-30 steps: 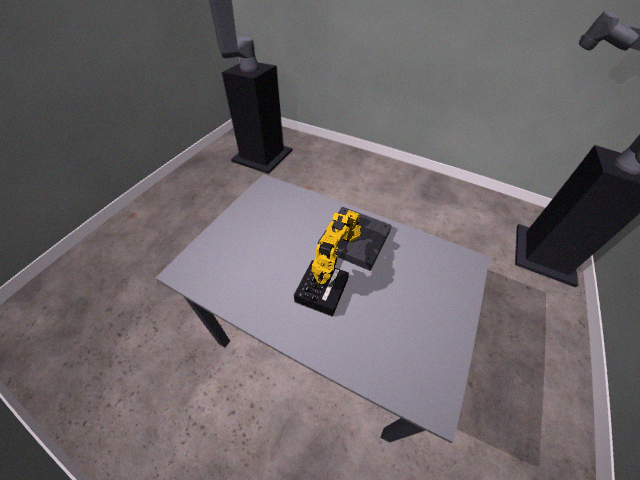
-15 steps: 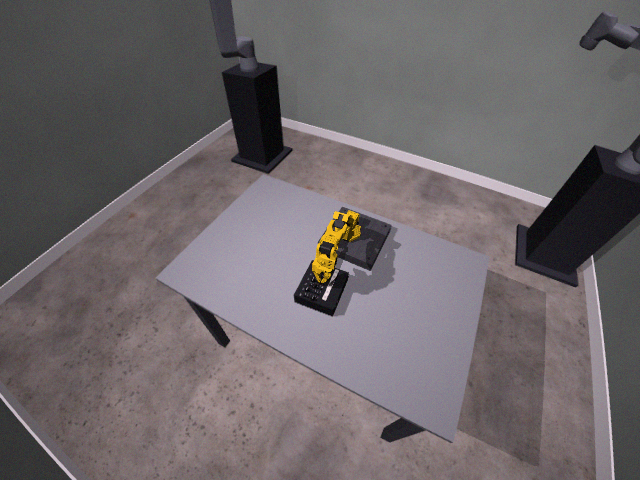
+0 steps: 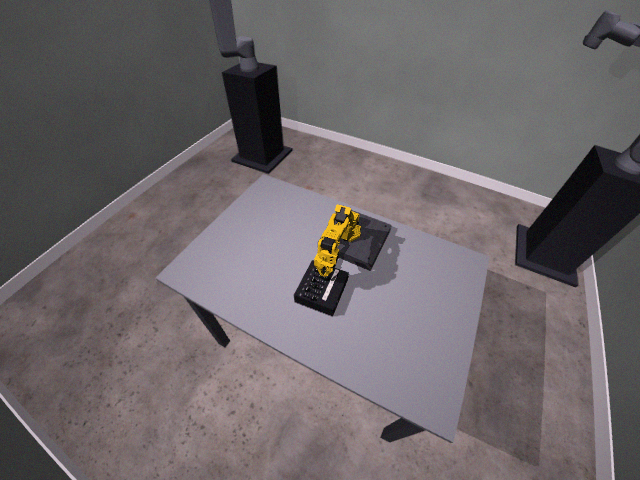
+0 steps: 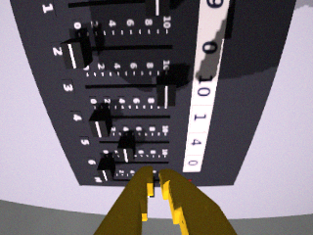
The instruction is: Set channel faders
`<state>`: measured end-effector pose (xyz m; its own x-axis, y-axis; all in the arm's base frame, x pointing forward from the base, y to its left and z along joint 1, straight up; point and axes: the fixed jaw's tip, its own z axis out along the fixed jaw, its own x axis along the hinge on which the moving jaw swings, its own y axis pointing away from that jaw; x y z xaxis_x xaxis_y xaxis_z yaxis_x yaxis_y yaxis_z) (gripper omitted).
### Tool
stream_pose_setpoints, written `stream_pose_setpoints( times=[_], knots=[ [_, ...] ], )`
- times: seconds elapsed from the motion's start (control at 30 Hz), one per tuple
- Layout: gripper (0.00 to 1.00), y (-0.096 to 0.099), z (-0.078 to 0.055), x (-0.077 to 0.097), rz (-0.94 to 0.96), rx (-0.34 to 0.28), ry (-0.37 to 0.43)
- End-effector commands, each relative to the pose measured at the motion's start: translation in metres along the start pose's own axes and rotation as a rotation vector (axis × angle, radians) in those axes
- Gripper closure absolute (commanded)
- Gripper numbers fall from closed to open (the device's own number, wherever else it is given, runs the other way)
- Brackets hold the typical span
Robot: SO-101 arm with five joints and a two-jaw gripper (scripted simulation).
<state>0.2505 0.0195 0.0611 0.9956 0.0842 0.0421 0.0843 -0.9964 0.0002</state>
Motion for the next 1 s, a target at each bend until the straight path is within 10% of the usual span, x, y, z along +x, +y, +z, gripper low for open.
stream_pose_setpoints(
  times=[0.0, 0.97],
  knots=[
    [1.0, -0.002, -0.004, -0.008, 0.003, 0.002, 0.002],
    [1.0, -0.001, -0.006, -0.027, 0.007, 0.0, -0.039]
  ],
)
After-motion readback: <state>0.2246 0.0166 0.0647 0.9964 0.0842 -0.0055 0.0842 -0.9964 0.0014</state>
